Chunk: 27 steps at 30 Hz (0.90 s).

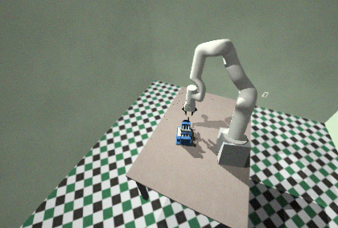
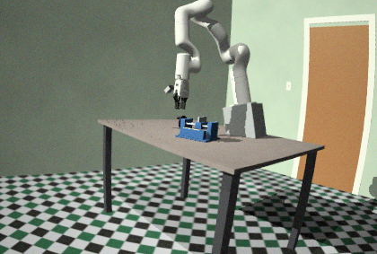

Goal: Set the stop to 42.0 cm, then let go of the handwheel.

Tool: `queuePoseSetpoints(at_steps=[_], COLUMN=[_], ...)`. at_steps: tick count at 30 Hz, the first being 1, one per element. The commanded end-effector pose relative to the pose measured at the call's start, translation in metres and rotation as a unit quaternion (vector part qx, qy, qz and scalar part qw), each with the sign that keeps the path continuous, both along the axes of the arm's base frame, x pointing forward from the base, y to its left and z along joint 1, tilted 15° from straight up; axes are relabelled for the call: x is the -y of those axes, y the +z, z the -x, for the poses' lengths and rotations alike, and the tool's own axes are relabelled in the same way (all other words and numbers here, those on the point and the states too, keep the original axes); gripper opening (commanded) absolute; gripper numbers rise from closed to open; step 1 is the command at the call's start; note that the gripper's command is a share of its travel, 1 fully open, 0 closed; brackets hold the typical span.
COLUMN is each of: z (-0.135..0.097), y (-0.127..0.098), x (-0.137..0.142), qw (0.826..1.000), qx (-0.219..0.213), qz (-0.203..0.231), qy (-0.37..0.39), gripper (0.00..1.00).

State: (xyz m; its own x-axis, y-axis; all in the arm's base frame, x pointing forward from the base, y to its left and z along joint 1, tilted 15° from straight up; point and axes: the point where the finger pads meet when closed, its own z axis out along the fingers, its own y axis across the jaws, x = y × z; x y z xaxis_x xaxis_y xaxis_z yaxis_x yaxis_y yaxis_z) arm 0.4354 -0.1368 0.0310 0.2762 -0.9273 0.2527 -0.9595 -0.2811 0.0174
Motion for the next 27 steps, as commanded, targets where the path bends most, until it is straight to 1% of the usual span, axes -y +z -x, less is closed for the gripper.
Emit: queuePoseSetpoints(at_steps=[1,8,17,19,27], z=[-0.001,-0.001,-0.003,-0.003,-0.004], y=[-0.001,-0.009,-0.037,-0.037,-0.061], x=[0.000,0.003,0.010,0.010,0.016], qw=[1.000,1.000,1.000,1.000,1.000], qx=[0.001,0.001,0.001,0.001,0.001], qz=[0.000,0.000,0.000,0.000,0.000], qy=[0.000,0.000,0.000,0.000,0.000], gripper=[0.57,0.57,0.57,0.57,0.57])
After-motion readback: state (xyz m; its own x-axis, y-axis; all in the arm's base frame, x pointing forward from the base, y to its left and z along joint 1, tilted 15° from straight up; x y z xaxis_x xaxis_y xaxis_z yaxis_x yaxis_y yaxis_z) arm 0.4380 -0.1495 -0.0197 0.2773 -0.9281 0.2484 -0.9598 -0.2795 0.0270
